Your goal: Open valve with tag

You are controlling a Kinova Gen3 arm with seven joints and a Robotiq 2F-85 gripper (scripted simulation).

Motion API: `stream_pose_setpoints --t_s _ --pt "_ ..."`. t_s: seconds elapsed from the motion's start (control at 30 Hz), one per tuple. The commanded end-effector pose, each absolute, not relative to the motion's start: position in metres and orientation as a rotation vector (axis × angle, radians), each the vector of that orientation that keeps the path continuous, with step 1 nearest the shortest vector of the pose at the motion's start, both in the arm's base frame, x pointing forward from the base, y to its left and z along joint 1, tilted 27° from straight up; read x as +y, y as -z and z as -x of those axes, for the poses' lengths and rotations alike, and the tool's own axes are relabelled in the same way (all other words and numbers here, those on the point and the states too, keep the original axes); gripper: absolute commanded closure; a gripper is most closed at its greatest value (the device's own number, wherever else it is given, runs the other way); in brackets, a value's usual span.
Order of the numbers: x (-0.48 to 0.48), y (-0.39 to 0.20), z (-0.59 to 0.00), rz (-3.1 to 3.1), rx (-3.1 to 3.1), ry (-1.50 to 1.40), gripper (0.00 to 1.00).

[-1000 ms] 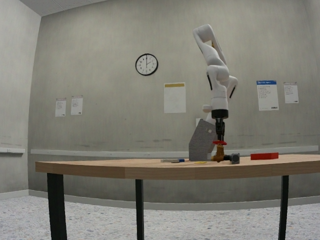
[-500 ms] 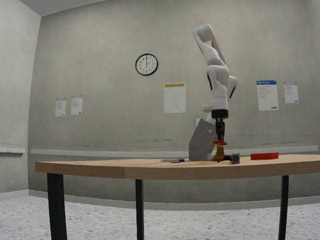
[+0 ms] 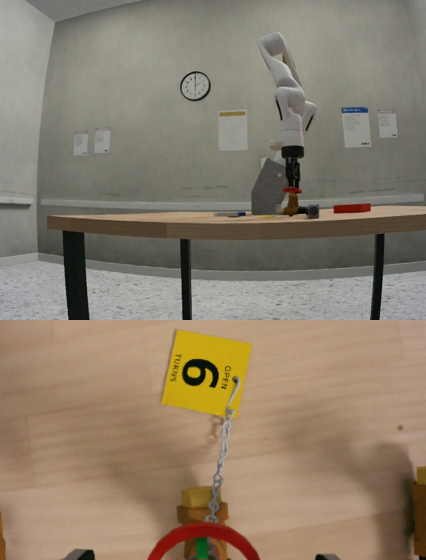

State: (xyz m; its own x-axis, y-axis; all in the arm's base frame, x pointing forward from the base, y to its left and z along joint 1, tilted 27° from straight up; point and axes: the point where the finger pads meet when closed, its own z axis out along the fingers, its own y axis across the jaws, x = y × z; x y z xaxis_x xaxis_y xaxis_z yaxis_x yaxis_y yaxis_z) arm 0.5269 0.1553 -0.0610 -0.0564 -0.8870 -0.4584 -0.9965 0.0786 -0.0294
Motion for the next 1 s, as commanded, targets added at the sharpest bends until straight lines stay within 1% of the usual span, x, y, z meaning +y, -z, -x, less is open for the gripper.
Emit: stream_pose_setpoints --t_s 0.0,0.5,0.97 --pt "0.1548 0.0602 -0.5277 1.837 2.038 -0.428 0.0" --pt "0.1548 0.0602 -0.5277 1.462 2.377 -0.522 0.0" --pt "0.1547 0.0602 -0.5278 0.627 2.833 -0.66 0.0"
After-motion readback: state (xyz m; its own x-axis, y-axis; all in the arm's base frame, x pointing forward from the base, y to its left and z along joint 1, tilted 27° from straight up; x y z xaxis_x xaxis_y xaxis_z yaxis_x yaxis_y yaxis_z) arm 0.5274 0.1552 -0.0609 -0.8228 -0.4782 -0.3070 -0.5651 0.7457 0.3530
